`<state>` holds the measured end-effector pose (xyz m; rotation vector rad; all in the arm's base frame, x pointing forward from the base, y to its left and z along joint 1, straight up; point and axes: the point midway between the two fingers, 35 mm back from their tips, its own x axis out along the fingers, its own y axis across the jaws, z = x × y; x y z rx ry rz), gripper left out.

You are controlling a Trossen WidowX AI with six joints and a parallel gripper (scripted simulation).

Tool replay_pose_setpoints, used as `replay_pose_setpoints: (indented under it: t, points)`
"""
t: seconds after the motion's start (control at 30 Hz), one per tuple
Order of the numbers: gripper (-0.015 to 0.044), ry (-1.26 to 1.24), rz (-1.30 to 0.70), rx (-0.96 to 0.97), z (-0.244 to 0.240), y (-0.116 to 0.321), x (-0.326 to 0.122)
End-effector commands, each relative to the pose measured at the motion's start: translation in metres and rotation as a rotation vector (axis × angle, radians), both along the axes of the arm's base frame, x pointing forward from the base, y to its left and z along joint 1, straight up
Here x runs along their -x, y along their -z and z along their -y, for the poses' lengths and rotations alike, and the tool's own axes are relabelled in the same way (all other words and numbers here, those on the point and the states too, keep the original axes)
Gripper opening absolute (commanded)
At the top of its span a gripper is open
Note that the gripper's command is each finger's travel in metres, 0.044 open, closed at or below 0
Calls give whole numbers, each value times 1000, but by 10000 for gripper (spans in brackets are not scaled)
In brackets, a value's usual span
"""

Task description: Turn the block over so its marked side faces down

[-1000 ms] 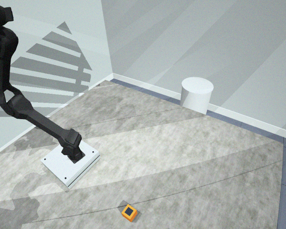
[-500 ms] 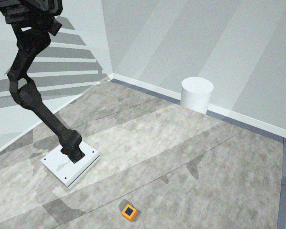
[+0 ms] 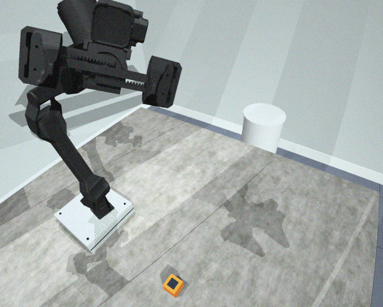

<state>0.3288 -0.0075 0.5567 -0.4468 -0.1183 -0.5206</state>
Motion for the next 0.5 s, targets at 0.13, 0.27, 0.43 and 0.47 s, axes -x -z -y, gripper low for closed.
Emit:
replay_pose_setpoints:
  t: [0.13,0.27,0.43,0.47]
  points:
    - [440,-116,-334,67,-12,94,-71]
    - [440,-164,-540,33,-12,159,-97]
    - [440,-209,-804,-56,-7,242,-111]
    - [440,-215,-857,-80,-5,259,-112]
